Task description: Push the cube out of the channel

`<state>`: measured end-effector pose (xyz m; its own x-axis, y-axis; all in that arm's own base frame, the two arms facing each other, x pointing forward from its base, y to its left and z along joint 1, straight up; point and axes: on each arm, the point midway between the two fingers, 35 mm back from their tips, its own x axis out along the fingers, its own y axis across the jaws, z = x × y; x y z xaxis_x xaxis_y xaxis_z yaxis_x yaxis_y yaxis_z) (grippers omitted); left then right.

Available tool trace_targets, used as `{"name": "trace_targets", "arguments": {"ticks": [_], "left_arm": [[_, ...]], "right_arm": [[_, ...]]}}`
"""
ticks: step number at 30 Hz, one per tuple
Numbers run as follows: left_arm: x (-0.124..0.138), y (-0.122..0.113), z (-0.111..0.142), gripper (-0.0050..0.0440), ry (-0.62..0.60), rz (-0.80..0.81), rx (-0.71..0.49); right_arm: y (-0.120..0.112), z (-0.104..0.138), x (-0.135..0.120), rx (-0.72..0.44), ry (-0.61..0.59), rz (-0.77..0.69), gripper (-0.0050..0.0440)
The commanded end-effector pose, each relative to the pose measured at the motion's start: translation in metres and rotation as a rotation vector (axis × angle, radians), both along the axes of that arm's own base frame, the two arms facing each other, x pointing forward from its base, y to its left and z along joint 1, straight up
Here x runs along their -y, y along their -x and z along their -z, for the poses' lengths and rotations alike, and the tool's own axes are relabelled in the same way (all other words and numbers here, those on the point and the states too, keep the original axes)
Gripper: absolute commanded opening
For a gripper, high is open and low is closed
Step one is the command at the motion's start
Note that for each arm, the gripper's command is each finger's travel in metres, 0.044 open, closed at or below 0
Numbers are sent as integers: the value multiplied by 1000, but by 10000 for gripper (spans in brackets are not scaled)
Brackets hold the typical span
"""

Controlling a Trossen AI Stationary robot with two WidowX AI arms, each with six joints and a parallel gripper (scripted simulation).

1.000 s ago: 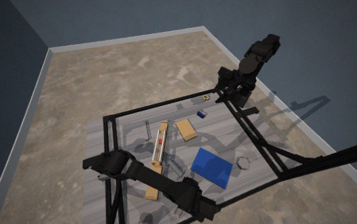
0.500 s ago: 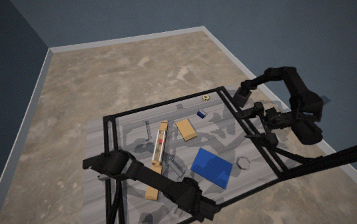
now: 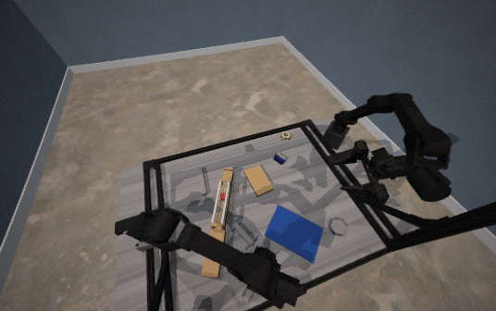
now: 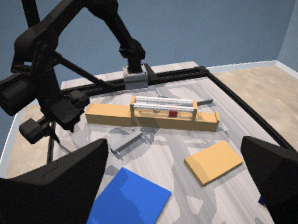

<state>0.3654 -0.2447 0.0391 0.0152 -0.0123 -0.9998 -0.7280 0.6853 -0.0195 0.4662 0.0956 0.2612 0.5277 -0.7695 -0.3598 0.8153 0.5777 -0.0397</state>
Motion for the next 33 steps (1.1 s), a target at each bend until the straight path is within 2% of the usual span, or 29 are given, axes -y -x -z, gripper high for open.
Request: {"name": "trace_targets", "arguments": {"ticks": [1,7,33], "left_arm": [[-2,2,8,200,-12,4,-15],[-2,2,9,200,-12,4,-15],[-1,1,48,200,-12,4,-15]], "right_arm": [[0,-1,-1,4,6,-1,400],[0,-1,-1,4,6,-1,400],[0,-1,-1,4,6,-1,400]]}}
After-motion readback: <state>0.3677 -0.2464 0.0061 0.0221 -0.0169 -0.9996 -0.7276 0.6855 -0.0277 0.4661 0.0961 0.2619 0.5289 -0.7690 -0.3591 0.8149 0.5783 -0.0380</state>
